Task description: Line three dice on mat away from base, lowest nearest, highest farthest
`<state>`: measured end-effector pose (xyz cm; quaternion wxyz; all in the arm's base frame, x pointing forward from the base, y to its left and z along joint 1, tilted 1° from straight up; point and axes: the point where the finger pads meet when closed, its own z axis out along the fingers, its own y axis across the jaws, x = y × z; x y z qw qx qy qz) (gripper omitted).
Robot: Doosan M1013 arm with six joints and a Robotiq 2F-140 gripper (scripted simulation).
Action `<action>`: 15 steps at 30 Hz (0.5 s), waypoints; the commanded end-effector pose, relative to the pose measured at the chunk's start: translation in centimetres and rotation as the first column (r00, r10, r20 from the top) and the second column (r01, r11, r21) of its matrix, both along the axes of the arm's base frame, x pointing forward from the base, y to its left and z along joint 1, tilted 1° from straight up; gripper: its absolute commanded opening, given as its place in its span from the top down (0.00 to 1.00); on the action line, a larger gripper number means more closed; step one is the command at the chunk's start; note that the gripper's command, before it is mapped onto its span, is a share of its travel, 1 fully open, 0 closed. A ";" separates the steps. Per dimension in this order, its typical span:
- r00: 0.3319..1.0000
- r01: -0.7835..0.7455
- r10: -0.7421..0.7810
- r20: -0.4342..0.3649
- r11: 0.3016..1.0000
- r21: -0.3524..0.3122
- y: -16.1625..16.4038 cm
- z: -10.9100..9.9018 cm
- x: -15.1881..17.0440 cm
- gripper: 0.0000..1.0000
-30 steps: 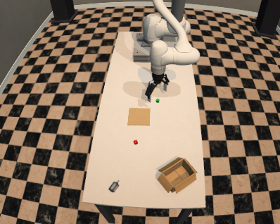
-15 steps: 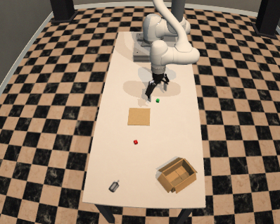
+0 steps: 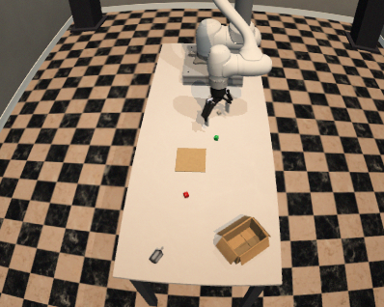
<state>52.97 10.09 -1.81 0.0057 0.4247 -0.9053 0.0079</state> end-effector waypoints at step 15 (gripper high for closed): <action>1.000 0.000 0.000 0.002 1.000 0.001 -0.2 0.1 -9.1 0.00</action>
